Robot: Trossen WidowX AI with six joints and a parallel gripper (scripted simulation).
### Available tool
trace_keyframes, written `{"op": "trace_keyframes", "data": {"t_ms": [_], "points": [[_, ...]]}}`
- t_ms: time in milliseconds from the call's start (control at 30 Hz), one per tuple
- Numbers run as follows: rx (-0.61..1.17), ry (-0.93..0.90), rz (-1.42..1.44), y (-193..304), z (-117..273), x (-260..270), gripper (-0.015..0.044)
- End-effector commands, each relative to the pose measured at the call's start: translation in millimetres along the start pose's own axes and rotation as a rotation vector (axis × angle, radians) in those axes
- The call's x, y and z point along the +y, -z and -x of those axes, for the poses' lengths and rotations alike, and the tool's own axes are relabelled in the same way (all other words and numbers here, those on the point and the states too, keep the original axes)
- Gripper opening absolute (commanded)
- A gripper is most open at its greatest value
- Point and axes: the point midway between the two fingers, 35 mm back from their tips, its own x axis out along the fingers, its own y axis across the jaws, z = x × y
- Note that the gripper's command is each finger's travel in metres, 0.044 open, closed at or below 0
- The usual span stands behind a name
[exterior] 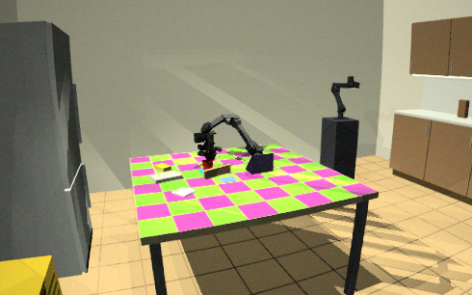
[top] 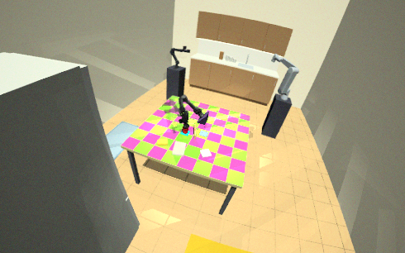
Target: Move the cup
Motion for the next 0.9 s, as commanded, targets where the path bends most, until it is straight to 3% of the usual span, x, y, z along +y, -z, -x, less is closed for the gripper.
{"op": "trace_keyframes", "data": {"t_ms": [0, 867], "points": [[0.001, 0.001, -0.001, 0, 0, 0, 0.0128], [0.002, 0.003, 0.001, 0, 29, 2, 0.0128]]}}
